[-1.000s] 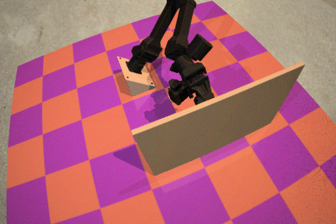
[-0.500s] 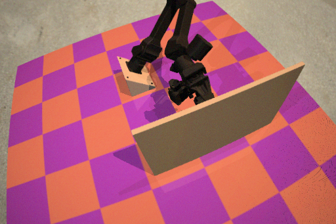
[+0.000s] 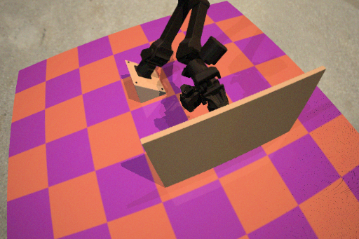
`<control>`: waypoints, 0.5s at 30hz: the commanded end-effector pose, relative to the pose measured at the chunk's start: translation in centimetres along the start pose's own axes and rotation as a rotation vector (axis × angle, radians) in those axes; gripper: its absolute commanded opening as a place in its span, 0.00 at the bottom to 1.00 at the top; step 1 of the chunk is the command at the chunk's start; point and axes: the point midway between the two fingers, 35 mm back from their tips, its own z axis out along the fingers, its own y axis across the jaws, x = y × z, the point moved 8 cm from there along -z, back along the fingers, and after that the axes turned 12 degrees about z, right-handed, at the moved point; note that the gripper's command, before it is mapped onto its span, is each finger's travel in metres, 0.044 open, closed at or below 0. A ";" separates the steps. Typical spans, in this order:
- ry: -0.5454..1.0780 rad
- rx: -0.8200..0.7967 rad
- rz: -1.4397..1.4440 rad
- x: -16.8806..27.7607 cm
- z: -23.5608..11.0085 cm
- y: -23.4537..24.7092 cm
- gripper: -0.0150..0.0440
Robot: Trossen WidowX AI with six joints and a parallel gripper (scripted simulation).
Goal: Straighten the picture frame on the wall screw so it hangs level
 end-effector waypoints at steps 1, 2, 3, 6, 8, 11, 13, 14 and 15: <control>0.000 -0.003 0.006 0.0 0.0 0.0 0.32; 0.000 -0.003 0.006 0.0 0.0 0.0 0.30; 0.000 -0.003 0.006 0.0 0.0 0.0 0.26; 0.000 -0.003 0.006 0.0 0.0 0.0 0.25; 0.000 -0.003 0.006 0.0 0.0 0.0 0.25; 0.000 -0.003 0.006 0.0 0.0 0.0 0.25; 0.000 -0.003 0.006 0.0 0.0 0.1 0.25; 0.000 -0.003 0.006 0.0 0.0 0.1 0.25; 0.000 -0.003 0.006 0.0 0.0 0.1 0.25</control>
